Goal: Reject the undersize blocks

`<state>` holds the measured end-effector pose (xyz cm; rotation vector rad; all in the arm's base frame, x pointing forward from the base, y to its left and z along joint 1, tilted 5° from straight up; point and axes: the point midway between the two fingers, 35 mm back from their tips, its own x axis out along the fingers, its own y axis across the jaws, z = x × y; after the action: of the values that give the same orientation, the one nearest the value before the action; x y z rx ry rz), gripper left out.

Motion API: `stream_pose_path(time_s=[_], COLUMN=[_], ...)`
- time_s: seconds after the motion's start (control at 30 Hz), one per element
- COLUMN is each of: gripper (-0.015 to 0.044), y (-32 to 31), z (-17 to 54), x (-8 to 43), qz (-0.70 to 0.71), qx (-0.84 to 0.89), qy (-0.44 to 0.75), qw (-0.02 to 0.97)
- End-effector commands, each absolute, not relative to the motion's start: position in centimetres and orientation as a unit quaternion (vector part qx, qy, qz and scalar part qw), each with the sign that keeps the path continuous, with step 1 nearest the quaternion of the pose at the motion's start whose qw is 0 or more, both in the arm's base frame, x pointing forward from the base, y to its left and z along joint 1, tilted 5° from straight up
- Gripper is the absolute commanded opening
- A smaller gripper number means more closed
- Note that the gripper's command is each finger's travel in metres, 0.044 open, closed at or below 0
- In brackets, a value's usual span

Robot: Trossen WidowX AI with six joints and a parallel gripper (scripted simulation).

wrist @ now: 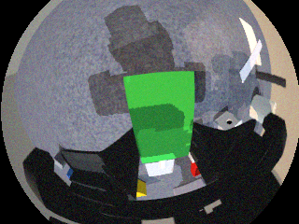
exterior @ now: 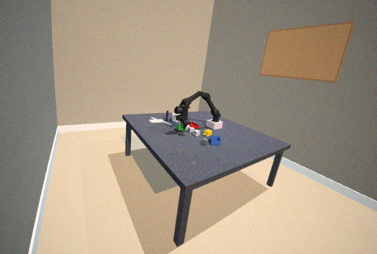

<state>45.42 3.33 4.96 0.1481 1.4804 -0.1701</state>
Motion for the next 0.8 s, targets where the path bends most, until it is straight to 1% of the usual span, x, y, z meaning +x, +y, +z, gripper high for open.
stream_pose_path(time_s=[0.0, 0.33, 0.4, 0.5, 0.77], gripper=[0.0, 0.0, 0.0, 0.0, 0.0], y=[3.4, 3.3, 3.3, 3.4, 3.3], z=[5.5, 5.0, 5.8, 8.9, 9.6], x=[45.4, 45.3, 45.3, 44.9, 44.0], qz=[-0.077, -0.078, -0.078, -0.078, -0.08], qx=[0.068, 0.067, 0.067, 0.067, 0.063], qy=[0.671, 0.674, 0.674, 0.674, 0.691], qw=[0.734, 0.731, 0.731, 0.731, 0.716])
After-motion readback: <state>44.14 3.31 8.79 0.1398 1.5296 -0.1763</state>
